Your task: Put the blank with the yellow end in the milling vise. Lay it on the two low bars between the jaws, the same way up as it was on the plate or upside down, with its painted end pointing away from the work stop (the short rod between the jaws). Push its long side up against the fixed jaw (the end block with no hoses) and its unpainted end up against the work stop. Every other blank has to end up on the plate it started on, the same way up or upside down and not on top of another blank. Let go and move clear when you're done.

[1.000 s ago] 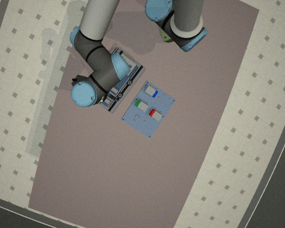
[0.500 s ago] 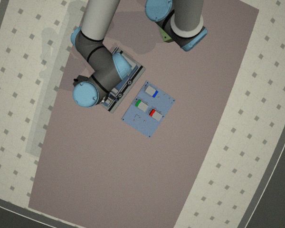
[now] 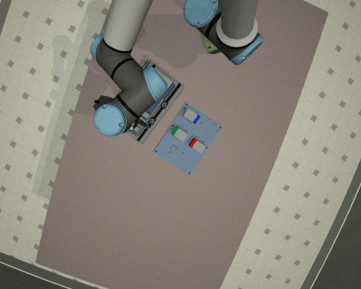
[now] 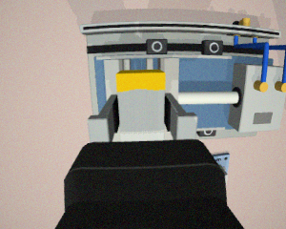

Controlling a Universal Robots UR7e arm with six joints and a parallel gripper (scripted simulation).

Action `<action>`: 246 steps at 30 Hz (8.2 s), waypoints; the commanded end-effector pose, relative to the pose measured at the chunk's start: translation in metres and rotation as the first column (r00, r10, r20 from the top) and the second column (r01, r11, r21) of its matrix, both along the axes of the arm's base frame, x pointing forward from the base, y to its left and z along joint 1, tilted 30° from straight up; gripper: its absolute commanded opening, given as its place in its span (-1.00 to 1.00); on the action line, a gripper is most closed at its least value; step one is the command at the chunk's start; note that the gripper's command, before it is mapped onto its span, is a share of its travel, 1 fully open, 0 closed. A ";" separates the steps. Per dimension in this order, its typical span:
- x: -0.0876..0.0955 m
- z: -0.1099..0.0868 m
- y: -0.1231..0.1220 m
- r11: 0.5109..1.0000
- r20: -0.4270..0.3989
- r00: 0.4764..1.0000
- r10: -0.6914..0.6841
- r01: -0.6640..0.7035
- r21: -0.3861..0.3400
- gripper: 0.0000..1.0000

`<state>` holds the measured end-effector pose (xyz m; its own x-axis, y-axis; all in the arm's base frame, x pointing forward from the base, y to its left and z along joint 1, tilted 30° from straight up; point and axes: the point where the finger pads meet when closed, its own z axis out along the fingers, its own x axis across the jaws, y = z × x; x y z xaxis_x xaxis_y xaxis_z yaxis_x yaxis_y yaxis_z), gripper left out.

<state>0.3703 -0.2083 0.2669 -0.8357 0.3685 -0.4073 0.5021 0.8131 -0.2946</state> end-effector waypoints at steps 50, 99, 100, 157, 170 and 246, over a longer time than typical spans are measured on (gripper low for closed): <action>0.007 -0.027 -0.009 1.000 0.001 1.000 0.000 0.000 -0.001 -1.00; 0.006 -0.023 -0.008 1.000 0.001 1.000 0.000 0.000 -0.001 -1.00; 0.006 -0.023 -0.008 1.000 0.001 1.000 0.000 0.000 -0.001 -1.00; 0.007 -0.028 -0.010 1.000 0.001 1.000 0.000 0.000 -0.001 -1.00; 0.008 -0.029 -0.011 1.000 0.001 1.000 0.000 0.000 -0.001 -1.00; 0.009 -0.034 -0.013 1.000 0.001 1.000 0.000 0.000 -0.001 -1.00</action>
<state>0.3790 -0.2215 0.2323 -0.8357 0.3685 -0.4073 0.5021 0.8131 -0.2946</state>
